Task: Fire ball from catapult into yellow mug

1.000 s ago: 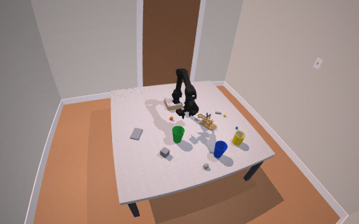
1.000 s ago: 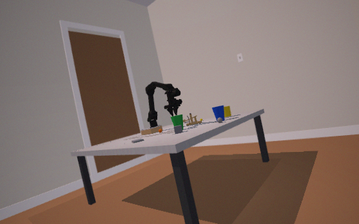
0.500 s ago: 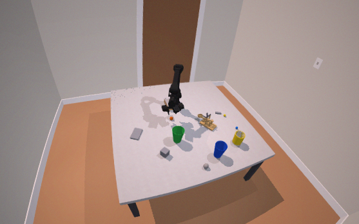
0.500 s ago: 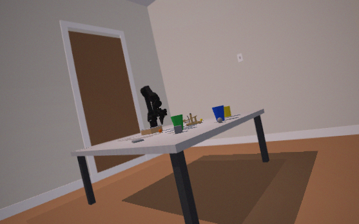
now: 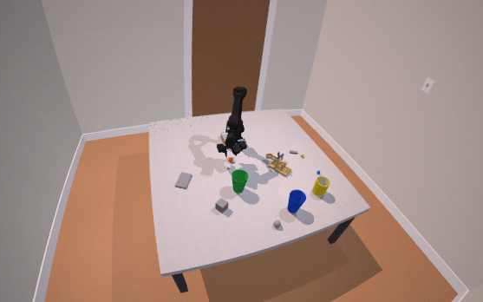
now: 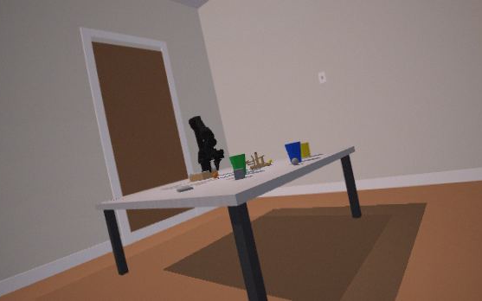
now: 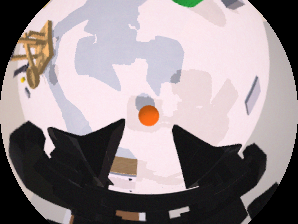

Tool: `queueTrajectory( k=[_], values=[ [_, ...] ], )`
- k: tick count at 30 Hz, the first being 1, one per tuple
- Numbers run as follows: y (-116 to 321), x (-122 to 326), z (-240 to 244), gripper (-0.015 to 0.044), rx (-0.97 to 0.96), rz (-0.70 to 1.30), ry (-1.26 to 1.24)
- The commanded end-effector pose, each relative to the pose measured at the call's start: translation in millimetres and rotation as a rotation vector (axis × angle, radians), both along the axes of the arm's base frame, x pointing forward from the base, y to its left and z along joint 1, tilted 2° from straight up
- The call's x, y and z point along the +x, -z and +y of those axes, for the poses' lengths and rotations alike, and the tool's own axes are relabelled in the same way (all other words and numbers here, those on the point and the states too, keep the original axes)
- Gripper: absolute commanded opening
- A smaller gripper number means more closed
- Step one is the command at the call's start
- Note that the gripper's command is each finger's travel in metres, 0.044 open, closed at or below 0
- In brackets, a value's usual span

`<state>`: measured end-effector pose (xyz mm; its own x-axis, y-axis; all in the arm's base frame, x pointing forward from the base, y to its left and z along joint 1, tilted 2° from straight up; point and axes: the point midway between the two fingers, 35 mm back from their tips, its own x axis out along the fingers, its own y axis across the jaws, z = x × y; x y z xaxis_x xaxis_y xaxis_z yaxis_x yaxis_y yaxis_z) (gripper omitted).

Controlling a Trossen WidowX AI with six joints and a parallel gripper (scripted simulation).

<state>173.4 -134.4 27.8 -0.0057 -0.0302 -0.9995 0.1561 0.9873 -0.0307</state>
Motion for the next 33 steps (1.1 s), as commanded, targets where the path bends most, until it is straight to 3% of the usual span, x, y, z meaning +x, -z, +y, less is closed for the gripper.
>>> queueTrajectory(
  k=[1,21,27,33],
  values=[
    [7.7,-0.9,0.0,0.0300,0.001,0.004,-0.004],
    [36.5,-1.7,-0.5,0.0300,0.001,0.004,-0.004],
    [36.5,-1.7,-0.5,0.0142,0.001,0.004,-0.004],
    [36.5,-1.7,-0.5,0.0103,0.001,0.004,-0.004]
  ],
)
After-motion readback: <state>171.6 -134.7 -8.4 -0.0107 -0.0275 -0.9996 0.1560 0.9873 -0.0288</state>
